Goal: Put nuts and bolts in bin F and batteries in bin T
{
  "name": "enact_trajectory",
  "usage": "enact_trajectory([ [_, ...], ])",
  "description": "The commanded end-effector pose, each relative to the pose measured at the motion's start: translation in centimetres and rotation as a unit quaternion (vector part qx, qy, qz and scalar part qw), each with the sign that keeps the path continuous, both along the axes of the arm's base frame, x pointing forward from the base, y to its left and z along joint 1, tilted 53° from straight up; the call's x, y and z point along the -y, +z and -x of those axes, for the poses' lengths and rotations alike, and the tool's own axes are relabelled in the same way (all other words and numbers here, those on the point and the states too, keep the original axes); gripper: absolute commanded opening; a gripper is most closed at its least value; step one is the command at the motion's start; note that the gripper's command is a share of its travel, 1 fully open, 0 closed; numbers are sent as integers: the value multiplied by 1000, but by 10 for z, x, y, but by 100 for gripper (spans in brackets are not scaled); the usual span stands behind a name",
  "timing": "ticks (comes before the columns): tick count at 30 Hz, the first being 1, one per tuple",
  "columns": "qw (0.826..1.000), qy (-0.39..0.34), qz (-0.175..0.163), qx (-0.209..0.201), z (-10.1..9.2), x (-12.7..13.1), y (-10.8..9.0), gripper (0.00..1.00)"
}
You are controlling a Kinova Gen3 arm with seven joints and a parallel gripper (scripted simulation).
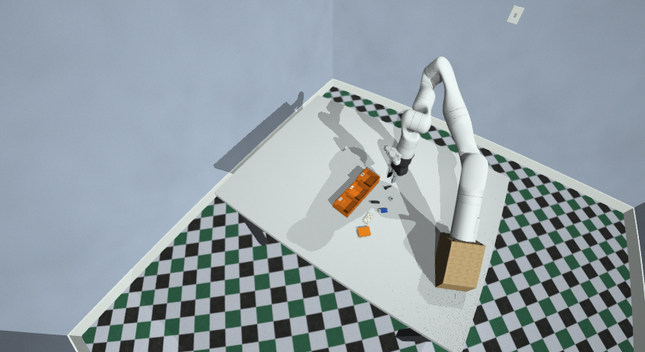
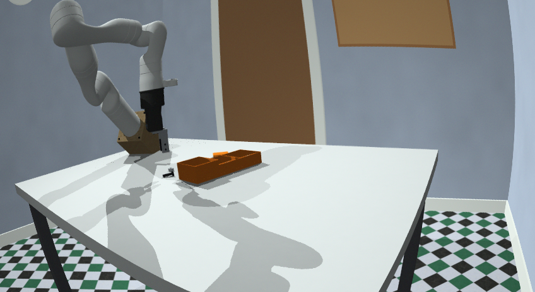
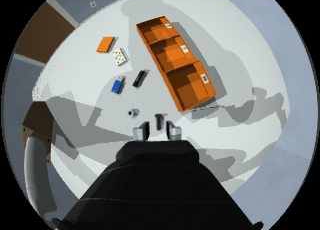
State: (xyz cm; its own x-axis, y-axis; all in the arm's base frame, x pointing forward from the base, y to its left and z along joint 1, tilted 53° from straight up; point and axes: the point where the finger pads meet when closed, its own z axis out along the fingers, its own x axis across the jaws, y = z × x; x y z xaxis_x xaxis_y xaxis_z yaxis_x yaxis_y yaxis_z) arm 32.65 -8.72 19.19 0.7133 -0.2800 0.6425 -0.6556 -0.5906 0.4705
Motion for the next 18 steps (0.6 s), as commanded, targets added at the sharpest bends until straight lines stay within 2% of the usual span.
enact_trajectory([
  [1, 1000, 1, 0, 0, 0, -1, 0, 62],
  [13, 1000, 1, 0, 0, 0, 0, 0, 62],
  [18, 1000, 0, 0, 1, -3, 9, -7, 62],
])
